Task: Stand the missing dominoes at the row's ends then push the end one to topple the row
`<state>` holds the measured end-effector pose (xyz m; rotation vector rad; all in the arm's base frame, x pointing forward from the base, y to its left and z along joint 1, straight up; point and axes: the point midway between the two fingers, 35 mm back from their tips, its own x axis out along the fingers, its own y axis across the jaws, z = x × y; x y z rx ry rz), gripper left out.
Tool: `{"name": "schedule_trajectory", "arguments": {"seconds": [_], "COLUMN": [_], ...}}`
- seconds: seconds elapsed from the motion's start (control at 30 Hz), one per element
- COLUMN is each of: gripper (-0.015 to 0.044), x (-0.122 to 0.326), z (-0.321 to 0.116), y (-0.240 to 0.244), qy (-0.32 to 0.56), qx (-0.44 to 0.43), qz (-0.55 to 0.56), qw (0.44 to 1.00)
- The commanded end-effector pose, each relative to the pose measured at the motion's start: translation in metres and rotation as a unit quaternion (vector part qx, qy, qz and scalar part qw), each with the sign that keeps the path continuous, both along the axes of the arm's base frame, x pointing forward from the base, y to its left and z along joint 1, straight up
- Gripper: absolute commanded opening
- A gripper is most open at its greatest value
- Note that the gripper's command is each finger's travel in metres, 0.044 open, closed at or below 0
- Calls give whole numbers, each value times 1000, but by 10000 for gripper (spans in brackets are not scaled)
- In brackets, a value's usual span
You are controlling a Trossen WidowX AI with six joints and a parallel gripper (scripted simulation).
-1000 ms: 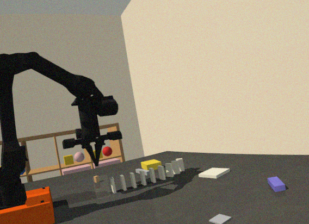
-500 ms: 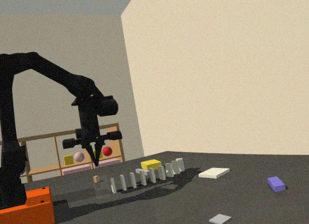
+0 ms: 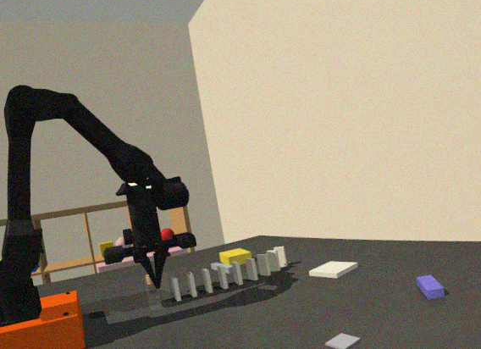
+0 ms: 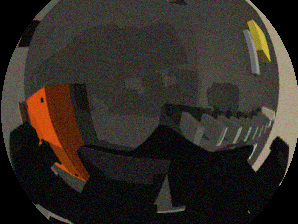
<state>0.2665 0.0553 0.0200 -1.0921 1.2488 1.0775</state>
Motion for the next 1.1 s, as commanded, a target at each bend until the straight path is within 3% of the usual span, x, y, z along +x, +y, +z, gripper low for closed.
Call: {"name": "schedule_trajectory", "arguments": {"seconds": [0.0,0.83,1.07], "gripper": [0,0,0], "x": [-4,33,39], "z": [-18,-16,14], "y": [-1,-6,-1], "qy": [6,4,10], "qx": [-3,-3,4], "qz": [2,2,22], "qw": [1000,1000,1000]}}
